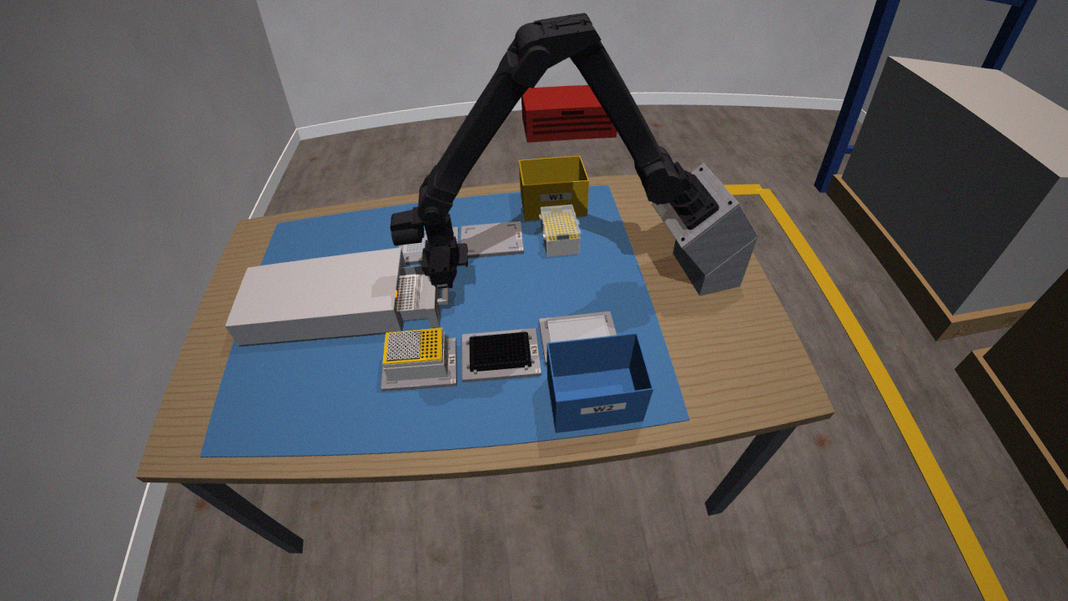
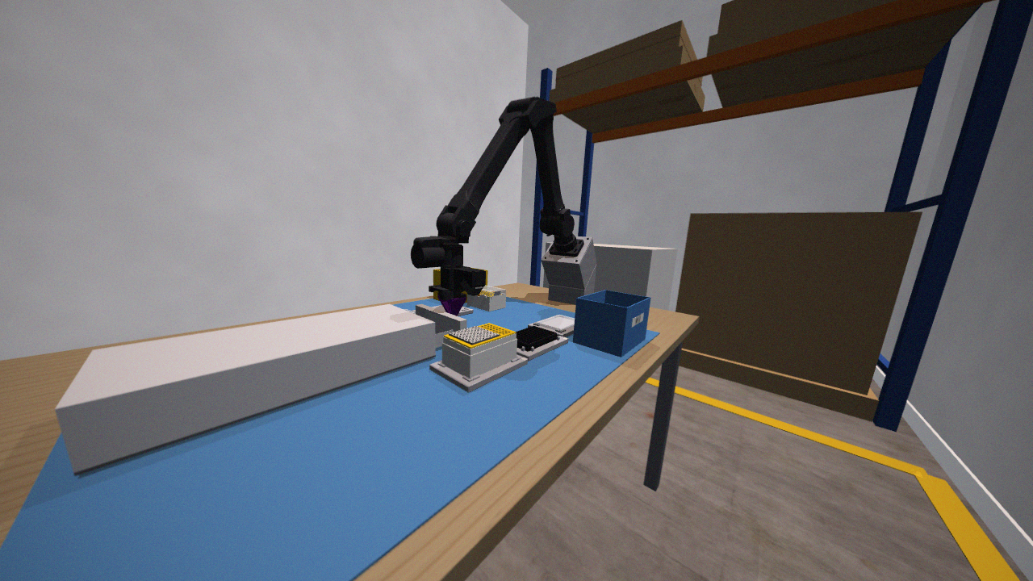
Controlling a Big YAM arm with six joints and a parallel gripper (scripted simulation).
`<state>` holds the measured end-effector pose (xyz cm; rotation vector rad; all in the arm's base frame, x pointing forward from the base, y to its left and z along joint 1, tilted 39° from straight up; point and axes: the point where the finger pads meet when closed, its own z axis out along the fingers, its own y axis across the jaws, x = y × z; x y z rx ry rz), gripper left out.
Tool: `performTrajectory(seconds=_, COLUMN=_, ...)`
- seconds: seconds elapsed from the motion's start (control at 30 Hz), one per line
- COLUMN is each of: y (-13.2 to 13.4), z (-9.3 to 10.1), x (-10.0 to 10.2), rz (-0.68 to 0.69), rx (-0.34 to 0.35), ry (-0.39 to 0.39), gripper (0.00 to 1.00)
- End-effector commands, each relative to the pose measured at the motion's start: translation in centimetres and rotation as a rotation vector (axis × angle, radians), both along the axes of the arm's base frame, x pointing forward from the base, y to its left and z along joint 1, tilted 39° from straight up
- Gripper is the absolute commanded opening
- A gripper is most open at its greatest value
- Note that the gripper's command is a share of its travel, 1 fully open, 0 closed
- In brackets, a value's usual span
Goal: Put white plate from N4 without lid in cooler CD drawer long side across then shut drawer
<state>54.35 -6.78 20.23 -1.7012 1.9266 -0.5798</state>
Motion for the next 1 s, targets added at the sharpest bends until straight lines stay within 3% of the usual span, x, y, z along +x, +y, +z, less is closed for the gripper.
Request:
performTrajectory(seconds=0.0, y=-0.1, z=2.0, x=2.1, rz=0.002, rx=0.000, ry=-0.029, gripper=0.00)
performTrajectory(seconds=0.97, y=-0.6, z=4.2, x=4.7, rz=0.002, rx=-0.001, ry=-0.032, gripper=0.00)
